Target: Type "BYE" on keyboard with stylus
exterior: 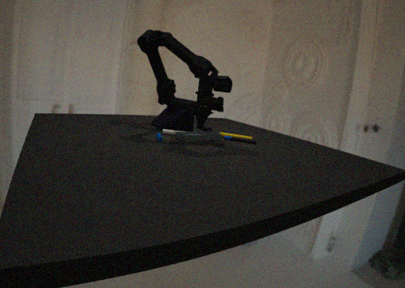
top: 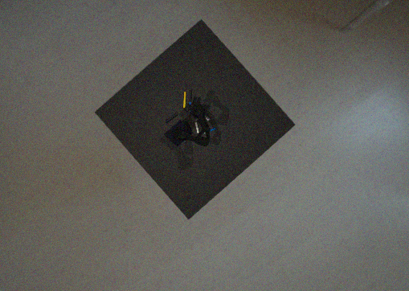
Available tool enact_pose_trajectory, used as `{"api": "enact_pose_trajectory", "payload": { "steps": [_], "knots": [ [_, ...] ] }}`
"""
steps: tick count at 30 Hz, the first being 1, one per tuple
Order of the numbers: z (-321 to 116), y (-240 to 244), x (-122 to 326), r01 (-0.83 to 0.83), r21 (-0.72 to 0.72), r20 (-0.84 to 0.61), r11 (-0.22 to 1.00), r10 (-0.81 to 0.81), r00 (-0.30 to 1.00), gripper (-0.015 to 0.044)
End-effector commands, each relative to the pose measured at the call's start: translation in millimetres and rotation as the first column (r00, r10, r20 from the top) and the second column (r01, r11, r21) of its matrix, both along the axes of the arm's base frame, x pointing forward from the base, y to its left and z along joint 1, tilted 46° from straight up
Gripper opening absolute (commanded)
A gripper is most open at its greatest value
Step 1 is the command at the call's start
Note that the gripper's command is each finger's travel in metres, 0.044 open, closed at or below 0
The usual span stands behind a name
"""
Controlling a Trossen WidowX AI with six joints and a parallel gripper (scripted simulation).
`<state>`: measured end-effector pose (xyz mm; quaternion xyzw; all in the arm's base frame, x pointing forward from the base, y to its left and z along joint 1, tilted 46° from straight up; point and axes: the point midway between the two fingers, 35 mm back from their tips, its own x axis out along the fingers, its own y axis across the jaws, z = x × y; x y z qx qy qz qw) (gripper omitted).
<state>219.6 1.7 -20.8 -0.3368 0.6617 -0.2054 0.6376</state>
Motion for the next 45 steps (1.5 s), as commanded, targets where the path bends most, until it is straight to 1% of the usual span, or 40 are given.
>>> {"api": "enact_pose_trajectory", "payload": {
  "steps": [1, 9, 13, 15, 25, 29, 33, 43, 45],
  "knots": [
    [-5.7, 4.8, -0.8, 0.012, 0.001, 0.011, 1.000, -0.012, 1.000, 0.0000],
    [-4.2, 6.6, -0.6, 0.012, 0.002, 0.011, 1.000, -0.012, 1.000, 0.0000],
    [28.9, 41.2, -1.7, 0.011, 0.005, 0.010, 1.000, -0.011, 1.000, 0.0000],
    [36.5, 47.8, -3.1, 0.012, 0.004, 0.010, 1.000, -0.012, 1.000, 0.0000],
    [32.2, 44.9, -1.8, 0.004, 0.003, 0.010, 1.000, -0.005, 1.000, 0.0000],
    [32.2, 44.8, -1.8, 0.005, 0.003, 0.010, 1.000, -0.005, 1.000, 0.0105],
    [32.2, 44.8, -1.8, 0.005, 0.003, 0.010, 1.000, -0.005, 1.000, 0.0000],
    [32.2, 44.8, -1.8, 0.005, 0.003, 0.010, 1.000, -0.005, 1.000, 0.0000],
    [32.2, 44.8, -1.8, 0.005, 0.003, 0.010, 1.000, -0.005, 1.000, 0.0053]
  ]
}}
